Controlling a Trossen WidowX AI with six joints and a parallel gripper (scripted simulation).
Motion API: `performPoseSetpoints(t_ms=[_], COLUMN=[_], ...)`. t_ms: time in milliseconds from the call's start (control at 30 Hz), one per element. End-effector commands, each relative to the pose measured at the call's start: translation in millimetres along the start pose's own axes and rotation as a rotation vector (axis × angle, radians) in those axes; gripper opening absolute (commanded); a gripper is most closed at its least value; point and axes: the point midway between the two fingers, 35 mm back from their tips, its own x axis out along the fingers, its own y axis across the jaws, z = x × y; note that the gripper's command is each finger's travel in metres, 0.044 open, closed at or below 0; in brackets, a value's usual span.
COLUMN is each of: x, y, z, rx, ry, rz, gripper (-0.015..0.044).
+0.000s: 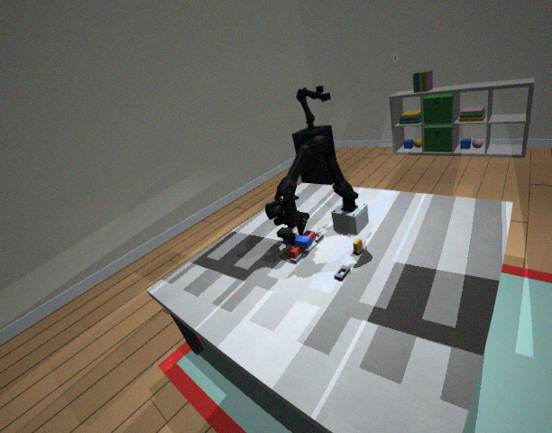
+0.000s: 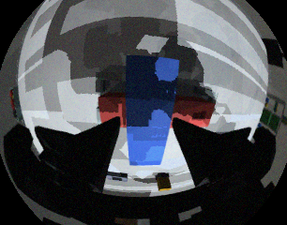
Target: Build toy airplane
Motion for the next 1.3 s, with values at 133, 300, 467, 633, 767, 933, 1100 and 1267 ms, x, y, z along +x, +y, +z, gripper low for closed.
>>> performPoseSetpoints(t_ms=[133,300,467,633,767,933,1100,1267], x=[-0.3,-0.3,-42.4,-86.0,-86.0,-85.3,-83.8,-82.3], y=[0.0,0.0,3.0,-0.1,2.2,2.6,3.4,4.1], z=[0.1,0.1,1.9,0.3,2.0,2.3,2.7,3.1], rx=[0.0,0.0,0.003,0.007,0.007,-0.241,-0.737,-1.234], ry=[0.0,0.0,0.0,0.0,0.0,0.0,-0.001,-0.001], rz=[0.0,0.0,0.001,0.002,0.002,0.002,0.002,0.002], gripper=[0.044,0.044,0.044,0.044,0.044,0.044,0.044,0.044])
